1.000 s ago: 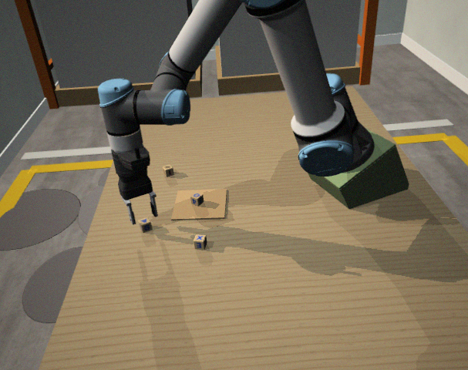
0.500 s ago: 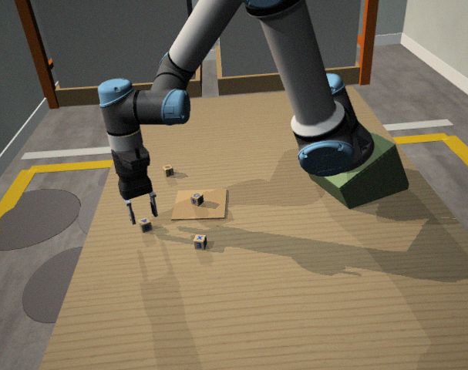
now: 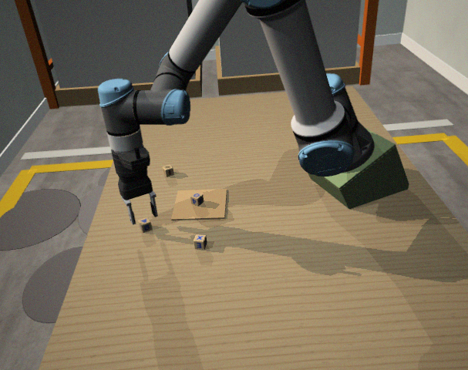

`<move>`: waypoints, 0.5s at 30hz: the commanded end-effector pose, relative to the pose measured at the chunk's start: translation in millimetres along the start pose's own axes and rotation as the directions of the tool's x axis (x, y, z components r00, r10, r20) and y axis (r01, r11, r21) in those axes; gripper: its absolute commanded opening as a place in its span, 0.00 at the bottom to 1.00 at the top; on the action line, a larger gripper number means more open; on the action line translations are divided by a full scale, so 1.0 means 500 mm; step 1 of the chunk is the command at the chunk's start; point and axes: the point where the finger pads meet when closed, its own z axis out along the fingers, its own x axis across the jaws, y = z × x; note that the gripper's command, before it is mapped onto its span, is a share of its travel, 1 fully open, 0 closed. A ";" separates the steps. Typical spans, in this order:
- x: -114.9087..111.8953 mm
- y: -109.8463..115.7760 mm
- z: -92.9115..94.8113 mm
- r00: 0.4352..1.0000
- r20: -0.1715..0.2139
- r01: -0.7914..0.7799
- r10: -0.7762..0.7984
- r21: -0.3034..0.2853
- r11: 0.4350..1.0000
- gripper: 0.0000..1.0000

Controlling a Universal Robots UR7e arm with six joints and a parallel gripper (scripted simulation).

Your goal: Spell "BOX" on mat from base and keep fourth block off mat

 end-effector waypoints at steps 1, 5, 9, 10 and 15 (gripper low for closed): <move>0.001 0.000 0.000 1.000 -0.001 0.000 0.000 -0.001 1.000 1.00; 0.001 0.000 0.007 1.000 -0.001 0.000 0.000 -0.001 1.000 1.00; 0.001 0.000 0.020 1.000 -0.001 0.000 0.000 -0.001 1.000 1.00; 0.001 0.000 0.024 1.000 -0.001 0.000 0.000 -0.001 1.000 1.00; 0.001 0.000 0.044 1.000 -0.001 0.000 0.000 -0.001 1.000 1.00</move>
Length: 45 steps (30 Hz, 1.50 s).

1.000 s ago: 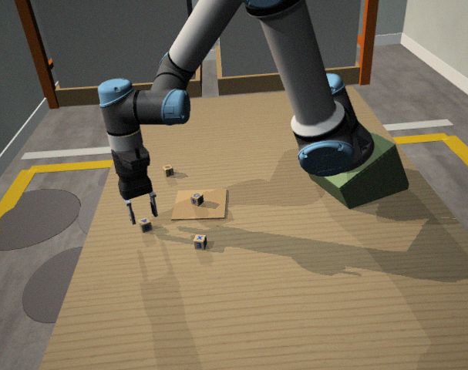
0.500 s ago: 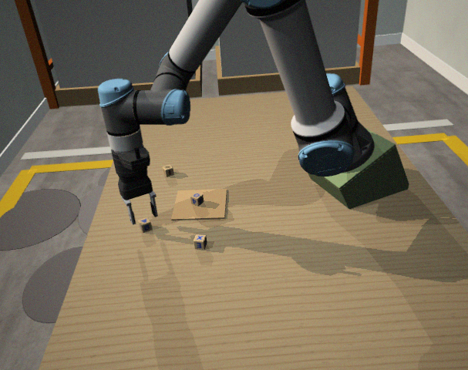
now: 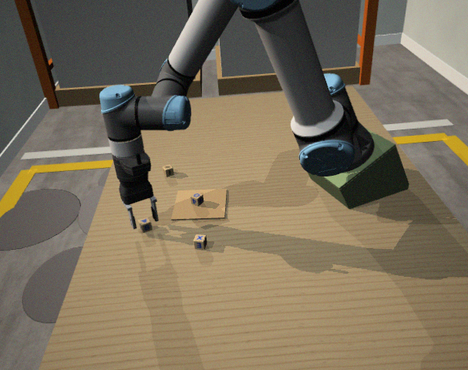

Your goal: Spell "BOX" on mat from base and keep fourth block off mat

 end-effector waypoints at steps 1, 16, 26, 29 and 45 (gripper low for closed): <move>0.001 0.000 0.019 1.000 -0.001 0.000 0.000 0.000 1.000 1.00; 0.001 0.000 0.036 1.000 -0.001 0.000 0.000 0.000 1.000 1.00; 0.001 0.000 0.036 1.000 -0.001 0.000 0.000 0.000 1.000 1.00; 0.001 0.000 0.036 1.000 -0.001 0.000 0.000 0.000 1.000 1.00; 0.001 0.000 0.036 1.000 -0.001 0.000 0.000 0.000 1.000 1.00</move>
